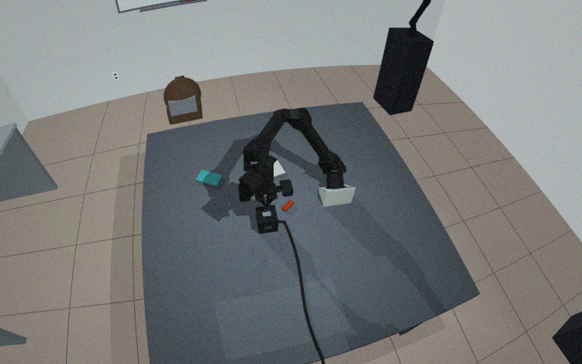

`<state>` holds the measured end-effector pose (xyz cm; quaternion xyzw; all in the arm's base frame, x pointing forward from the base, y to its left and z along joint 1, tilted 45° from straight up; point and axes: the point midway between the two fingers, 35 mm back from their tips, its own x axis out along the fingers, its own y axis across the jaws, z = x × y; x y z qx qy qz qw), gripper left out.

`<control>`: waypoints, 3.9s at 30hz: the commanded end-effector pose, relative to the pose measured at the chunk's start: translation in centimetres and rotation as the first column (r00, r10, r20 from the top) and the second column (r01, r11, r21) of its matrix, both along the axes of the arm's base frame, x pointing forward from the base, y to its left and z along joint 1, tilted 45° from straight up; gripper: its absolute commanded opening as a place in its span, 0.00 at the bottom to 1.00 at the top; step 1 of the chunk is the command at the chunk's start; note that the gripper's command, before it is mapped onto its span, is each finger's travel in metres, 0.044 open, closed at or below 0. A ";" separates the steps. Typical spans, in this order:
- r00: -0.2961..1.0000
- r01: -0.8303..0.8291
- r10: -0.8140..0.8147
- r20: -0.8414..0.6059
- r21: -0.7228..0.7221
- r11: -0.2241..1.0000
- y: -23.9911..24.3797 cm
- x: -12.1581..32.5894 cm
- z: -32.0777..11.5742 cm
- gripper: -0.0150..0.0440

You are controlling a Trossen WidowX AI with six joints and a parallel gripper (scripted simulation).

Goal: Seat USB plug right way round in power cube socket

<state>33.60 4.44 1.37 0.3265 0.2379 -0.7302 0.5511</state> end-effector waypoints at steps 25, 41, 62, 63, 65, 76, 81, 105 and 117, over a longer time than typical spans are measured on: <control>1.000 -0.002 0.002 0.004 0.025 1.000 0.0 -0.1 -0.4 0.25; 1.000 -0.003 0.003 0.006 0.037 0.999 -0.1 -0.1 -0.6 0.25; 1.000 -0.005 0.004 0.010 0.052 0.999 -0.2 -0.2 -0.8 0.25; 1.000 -0.005 0.004 0.010 0.053 0.999 -0.2 -0.2 -0.9 0.25; 1.000 -0.005 0.005 0.010 0.054 0.999 -0.2 -0.2 -0.9 0.25; 1.000 -0.005 0.005 0.010 0.055 0.998 -0.3 -0.2 -1.0 0.25; 1.000 -0.005 0.005 0.010 0.055 0.998 -0.3 -0.2 -1.0 0.25; 1.000 -0.005 0.005 0.010 0.055 0.998 -0.5 -0.3 -1.2 0.25; 1.000 -0.005 0.005 0.010 0.055 0.998 -0.6 -0.3 -1.3 0.25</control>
